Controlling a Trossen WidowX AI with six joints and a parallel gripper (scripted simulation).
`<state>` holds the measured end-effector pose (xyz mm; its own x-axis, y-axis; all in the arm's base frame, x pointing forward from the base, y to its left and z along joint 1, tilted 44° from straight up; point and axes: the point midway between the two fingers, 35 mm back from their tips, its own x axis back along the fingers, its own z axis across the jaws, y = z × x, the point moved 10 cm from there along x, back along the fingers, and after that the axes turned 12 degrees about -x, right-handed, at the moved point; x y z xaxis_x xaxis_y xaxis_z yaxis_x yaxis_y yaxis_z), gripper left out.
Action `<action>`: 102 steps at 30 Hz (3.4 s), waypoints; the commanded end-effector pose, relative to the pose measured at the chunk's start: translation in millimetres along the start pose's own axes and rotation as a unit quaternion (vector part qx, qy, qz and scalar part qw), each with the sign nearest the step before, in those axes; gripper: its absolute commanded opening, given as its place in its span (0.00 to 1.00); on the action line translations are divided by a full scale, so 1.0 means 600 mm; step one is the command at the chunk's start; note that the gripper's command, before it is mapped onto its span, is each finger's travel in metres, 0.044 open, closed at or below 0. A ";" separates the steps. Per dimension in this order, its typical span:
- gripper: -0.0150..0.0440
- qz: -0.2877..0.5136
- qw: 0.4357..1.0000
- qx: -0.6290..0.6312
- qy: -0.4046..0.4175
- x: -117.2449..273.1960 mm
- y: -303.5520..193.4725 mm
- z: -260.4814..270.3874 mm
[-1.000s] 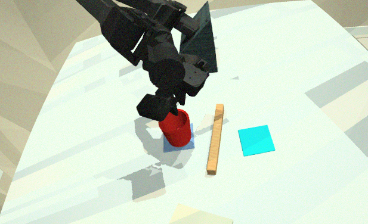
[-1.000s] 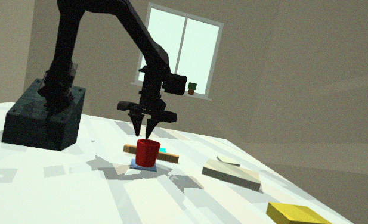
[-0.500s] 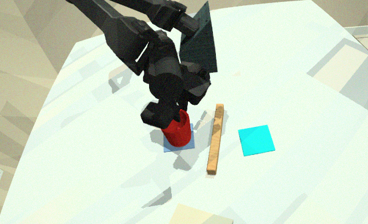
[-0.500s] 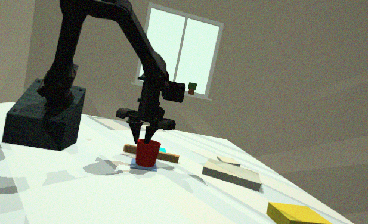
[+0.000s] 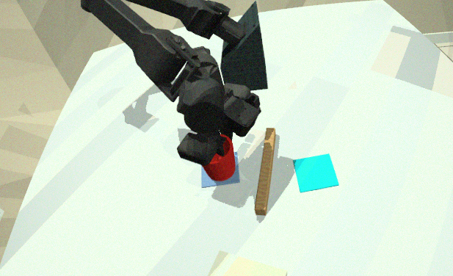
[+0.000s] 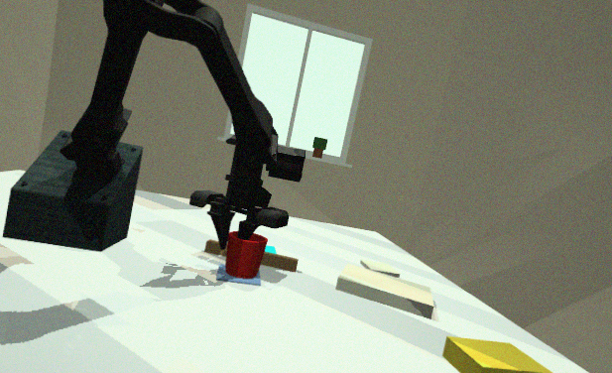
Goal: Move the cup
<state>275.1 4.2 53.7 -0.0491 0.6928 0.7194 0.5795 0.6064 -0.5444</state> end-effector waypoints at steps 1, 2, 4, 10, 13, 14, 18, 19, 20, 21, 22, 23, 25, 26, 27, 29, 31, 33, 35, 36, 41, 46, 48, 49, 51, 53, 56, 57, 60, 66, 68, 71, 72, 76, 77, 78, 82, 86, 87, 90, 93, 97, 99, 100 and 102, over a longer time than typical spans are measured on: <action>0.46 0.000 1.000 0.000 0.000 0.000 0.000 0.000; 0.42 0.000 1.000 0.000 0.000 0.000 0.000 0.000; 0.36 0.000 1.000 0.000 0.000 0.000 0.000 0.000; 0.29 0.000 1.000 0.000 0.000 0.000 0.000 0.000; 0.26 0.000 1.000 0.000 0.000 0.000 0.000 0.000; 0.25 0.000 1.000 0.000 0.000 0.000 0.000 0.000; 0.25 0.000 1.000 0.000 0.000 0.005 0.001 0.000; 0.25 0.000 1.000 0.000 0.000 0.009 0.001 0.000; 0.25 0.000 1.000 0.001 0.000 0.013 0.001 -0.001; 0.25 0.000 1.000 0.001 0.000 0.018 0.002 -0.001; 0.25 0.000 1.000 0.001 0.000 0.023 0.002 -0.001; 0.25 0.000 1.000 0.001 0.001 0.029 0.002 -0.001; 0.25 0.000 1.000 0.002 0.001 0.040 0.003 0.000; 0.25 0.000 1.000 0.002 0.001 0.046 0.003 0.000; 0.25 0.000 1.000 0.002 0.001 0.052 0.003 0.000; 0.25 0.000 1.000 0.002 0.000 0.063 0.003 0.000; 0.25 0.001 1.000 0.003 0.000 0.075 0.003 0.001; 0.25 0.001 1.000 0.003 0.000 0.083 0.003 0.001; 0.25 0.001 1.000 0.003 0.000 0.084 0.004 0.001; 0.25 0.001 1.000 0.003 0.000 0.084 0.004 0.001; 0.25 0.001 1.000 0.006 -0.002 0.080 0.004 0.002; 0.25 0.001 1.000 0.006 -0.002 0.080 0.004 0.002; 0.25 0.001 1.000 0.006 -0.002 0.080 0.004 0.002; 0.25 0.001 1.000 0.006 -0.002 0.080 0.004 0.002; 0.25 0.001 1.000 0.006 -0.002 0.080 0.004 0.002; 0.25 0.001 1.000 0.006 -0.002 0.080 0.006 0.003; 0.25 0.001 1.000 0.006 -0.002 0.080 0.012 0.006; 0.25 0.001 1.000 0.006 -0.002 0.080 0.015 0.007; 0.25 0.000 1.000 0.005 -0.001 0.081 0.024 0.012; 0.25 0.000 1.000 0.004 0.000 0.082 0.043 0.022; 0.25 0.000 1.000 0.004 0.000 0.082 0.049 0.025; 0.25 0.000 1.000 0.004 0.000 0.082 0.058 0.030; 0.25 0.000 1.000 0.004 0.000 0.083 0.061 0.032; 0.25 0.000 1.000 0.003 0.000 0.083 0.073 0.038; 0.25 0.000 1.000 0.003 0.000 0.083 0.076 0.040; 0.25 -0.001 1.000 0.003 0.000 0.083 0.079 0.041; 0.25 -0.001 1.000 0.003 0.001 0.084 0.092 0.048; 0.25 -0.001 1.000 0.003 0.001 0.085 0.104 0.055; 0.25 -0.001 1.000 0.003 0.001 0.085 0.107 0.056; 0.25 -0.001 1.000 0.003 0.001 0.085 0.116 0.061; 0.25 -0.001 1.000 0.003 0.001 0.086 0.125 0.066; 0.25 -0.001 1.000 0.003 0.001 0.086 0.138 0.073; 0.25 -0.001 1.000 0.003 0.001 0.087 0.144 0.076; 0.25 -0.002 1.000 0.003 0.001 0.087 0.147 0.078; 0.25 -0.002 1.000 0.003 0.001 0.087 0.153 0.081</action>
<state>285.0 110.9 24.3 -0.0527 0.6913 0.7206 0.5718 0.6125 -0.5458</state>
